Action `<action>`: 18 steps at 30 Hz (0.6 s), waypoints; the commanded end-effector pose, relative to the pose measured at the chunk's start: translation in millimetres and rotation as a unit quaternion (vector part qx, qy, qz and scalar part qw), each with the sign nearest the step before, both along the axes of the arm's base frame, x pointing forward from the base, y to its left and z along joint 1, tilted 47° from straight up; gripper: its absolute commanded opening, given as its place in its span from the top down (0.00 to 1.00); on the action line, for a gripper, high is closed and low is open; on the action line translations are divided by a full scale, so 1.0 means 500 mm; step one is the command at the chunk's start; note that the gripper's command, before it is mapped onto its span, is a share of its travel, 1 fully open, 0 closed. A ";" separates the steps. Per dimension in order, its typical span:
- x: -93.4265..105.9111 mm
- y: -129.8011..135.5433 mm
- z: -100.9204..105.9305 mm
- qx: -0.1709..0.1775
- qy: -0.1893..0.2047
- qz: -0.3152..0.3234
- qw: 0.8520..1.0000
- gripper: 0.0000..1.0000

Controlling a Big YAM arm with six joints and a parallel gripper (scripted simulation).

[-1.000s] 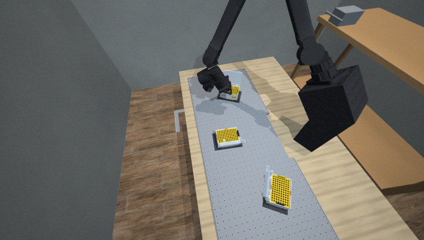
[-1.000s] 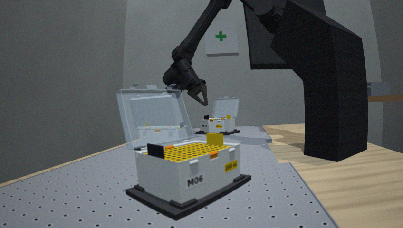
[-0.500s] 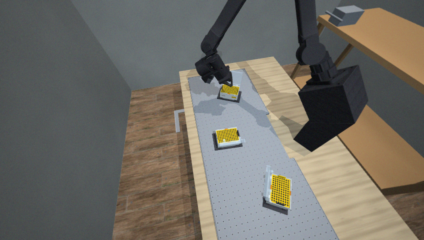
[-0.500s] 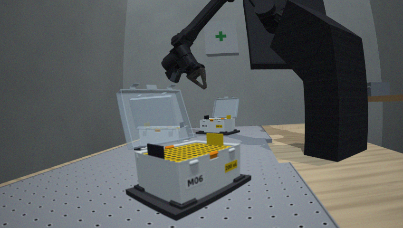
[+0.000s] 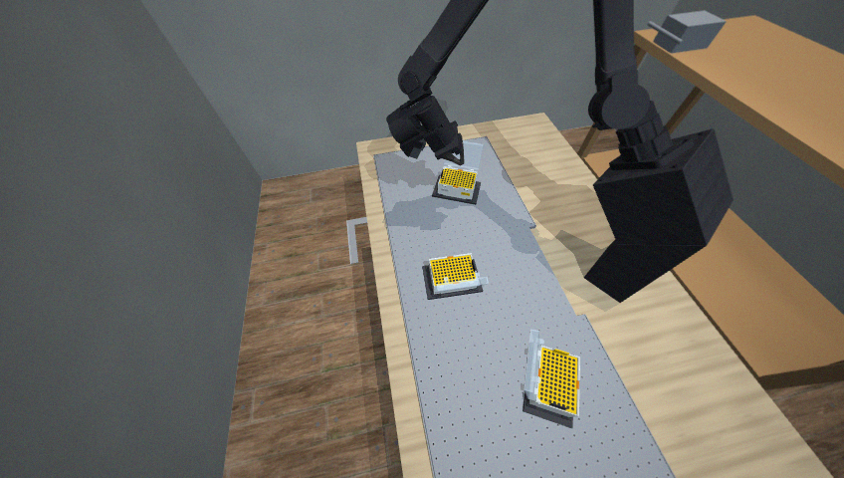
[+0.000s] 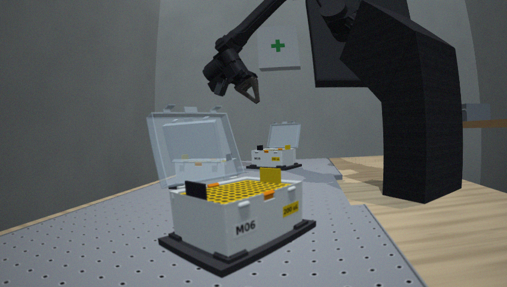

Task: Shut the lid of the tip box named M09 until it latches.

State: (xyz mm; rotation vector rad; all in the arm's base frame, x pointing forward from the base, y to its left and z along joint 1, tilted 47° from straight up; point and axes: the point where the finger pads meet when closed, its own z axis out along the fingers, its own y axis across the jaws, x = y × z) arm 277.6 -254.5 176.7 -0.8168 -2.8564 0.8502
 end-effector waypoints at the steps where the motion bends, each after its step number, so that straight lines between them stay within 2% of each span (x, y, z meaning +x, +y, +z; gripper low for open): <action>1: 0.004 -0.001 0.014 -0.004 -0.007 -0.002 1.000 1.00; 13: 0.004 -0.001 0.014 -0.004 -0.007 -0.002 1.000 1.00; 14: -0.007 -0.015 0.041 -0.004 -0.030 -0.026 0.999 1.00; 18: -0.025 -0.046 0.066 0.010 -0.080 -0.070 0.994 1.00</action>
